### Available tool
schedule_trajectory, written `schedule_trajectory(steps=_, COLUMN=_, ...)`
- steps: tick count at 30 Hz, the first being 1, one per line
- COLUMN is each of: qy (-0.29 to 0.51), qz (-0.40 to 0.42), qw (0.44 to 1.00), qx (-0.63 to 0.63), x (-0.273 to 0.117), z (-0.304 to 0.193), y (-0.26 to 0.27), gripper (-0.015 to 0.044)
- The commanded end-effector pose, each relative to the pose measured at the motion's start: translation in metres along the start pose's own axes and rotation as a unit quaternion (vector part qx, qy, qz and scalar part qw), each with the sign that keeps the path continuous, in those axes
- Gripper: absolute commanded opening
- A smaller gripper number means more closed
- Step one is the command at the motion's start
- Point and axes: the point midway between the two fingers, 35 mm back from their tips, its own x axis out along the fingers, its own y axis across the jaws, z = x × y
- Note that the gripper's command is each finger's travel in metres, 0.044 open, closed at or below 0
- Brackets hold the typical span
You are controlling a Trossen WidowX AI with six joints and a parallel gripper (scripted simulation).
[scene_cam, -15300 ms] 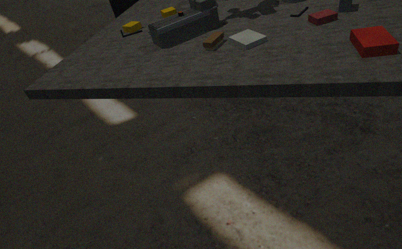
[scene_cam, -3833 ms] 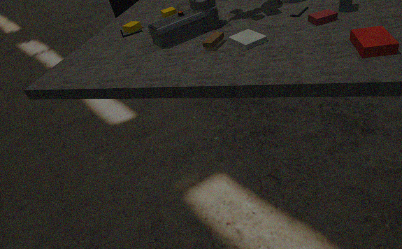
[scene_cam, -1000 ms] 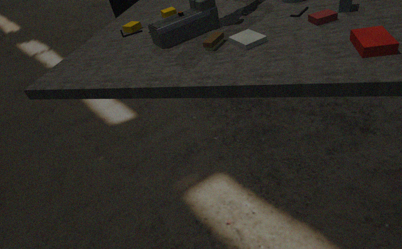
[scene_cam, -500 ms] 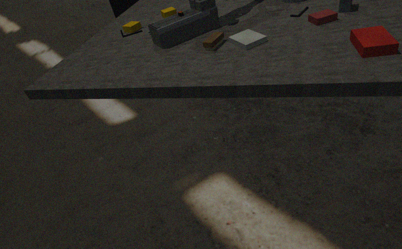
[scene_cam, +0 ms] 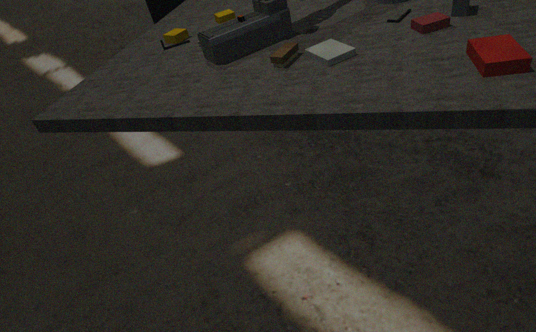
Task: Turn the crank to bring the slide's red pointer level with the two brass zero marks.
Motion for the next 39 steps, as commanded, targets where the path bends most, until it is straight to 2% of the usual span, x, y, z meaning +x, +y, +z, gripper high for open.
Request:
schedule_trajectory(steps=1, qy=0.001, qz=0.003, qw=1.0, qx=-0.003, x=0.001, z=-0.001, y=0.0008, gripper=0.0414)
schedule_trajectory(steps=17, qy=0.001, qz=0.003, qw=1.0, qx=-0.003, x=0.001, z=-0.001, y=0.0008, gripper=0.0)
schedule_trajectory(steps=37, qy=0.0, qz=0.001, qw=1.0, qx=0.0, x=0.0001, z=-0.0002, y=0.0002, gripper=0.0)
schedule_trajectory(steps=39, qy=0.0, qz=0.001, qw=1.0, qx=0.0, x=0.0001, z=-0.0002, y=0.0002, gripper=0.0053)
